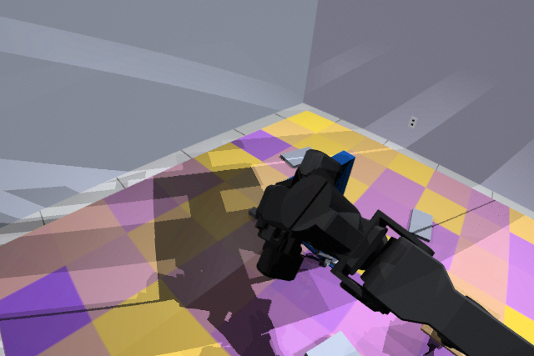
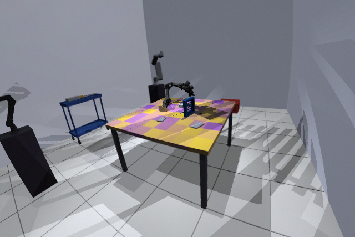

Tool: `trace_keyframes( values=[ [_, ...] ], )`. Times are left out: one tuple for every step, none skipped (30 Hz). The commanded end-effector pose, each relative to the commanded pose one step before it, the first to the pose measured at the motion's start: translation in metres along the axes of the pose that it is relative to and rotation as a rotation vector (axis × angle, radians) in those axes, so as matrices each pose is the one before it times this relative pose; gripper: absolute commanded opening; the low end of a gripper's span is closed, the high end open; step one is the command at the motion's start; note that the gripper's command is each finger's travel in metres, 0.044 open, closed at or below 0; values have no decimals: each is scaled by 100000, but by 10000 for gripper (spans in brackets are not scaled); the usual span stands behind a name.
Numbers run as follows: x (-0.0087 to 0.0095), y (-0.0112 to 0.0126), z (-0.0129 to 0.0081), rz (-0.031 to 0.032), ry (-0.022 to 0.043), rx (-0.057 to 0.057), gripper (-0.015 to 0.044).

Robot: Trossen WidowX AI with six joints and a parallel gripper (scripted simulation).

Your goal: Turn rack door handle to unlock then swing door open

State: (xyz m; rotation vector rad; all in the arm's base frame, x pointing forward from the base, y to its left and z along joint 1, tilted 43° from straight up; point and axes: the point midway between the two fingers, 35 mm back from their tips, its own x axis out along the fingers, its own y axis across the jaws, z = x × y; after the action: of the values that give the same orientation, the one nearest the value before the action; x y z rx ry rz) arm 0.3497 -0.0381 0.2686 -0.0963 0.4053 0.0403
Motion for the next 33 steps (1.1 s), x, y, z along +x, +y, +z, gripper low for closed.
trace_keyframes(
  values=[
    [961,-1089,-1336,2895,11418,-614,297],
    [183,-294,-307,641,2503,89,297],
    [174,-294,-305,687,2467,148,297],
    [165,-293,-302,732,2428,207,297],
    [156,-293,-300,777,2387,265,297],
    [147,-292,-297,822,2345,322,297],
    [137,-290,-294,867,2301,378,297],
    [128,-289,-291,911,2255,432,297],
    [118,-288,-288,954,2208,486,297],
    [117,-227,-293,1112,2312,655,297],
    [107,-225,-288,1151,2267,705,297],
    [97,-223,-284,1190,2219,753,297],
    [88,-221,-279,1228,2170,801,297],
    [78,-219,-274,1266,2119,847,297],
    [68,-217,-269,1303,2068,893,297],
    [58,-214,-264,1340,2015,937,297],
    [48,-211,-259,1376,1961,980,297],
    [38,-208,-254,1411,1906,1021,297],
    [28,-206,-248,1446,1850,1062,297],
    [18,-202,-243,1480,1793,1101,297],
    [8,-199,-237,1513,1736,1139,297],
    [-2,-196,-231,1545,1677,1176,297],
    [-12,-193,-225,1577,1617,1212,297],
    [-22,-189,-219,1608,1557,1246,297],
    [-32,-185,-213,1638,1496,1279,297],
    [-42,-182,-207,1667,1435,1311,297],
    [-53,-178,-200,1695,1373,1342,297],
    [-63,-174,-194,1723,1310,1371,297],
    [-73,-170,-187,1749,1247,1399,297],
    [-88,-176,-184,1658,1090,1601,297],
    [-97,-173,-177,1679,1034,1624,297],
    [-103,-162,-166,1698,984,1559,297],
    [-109,-152,-155,1716,936,1498,297]
  ],
)
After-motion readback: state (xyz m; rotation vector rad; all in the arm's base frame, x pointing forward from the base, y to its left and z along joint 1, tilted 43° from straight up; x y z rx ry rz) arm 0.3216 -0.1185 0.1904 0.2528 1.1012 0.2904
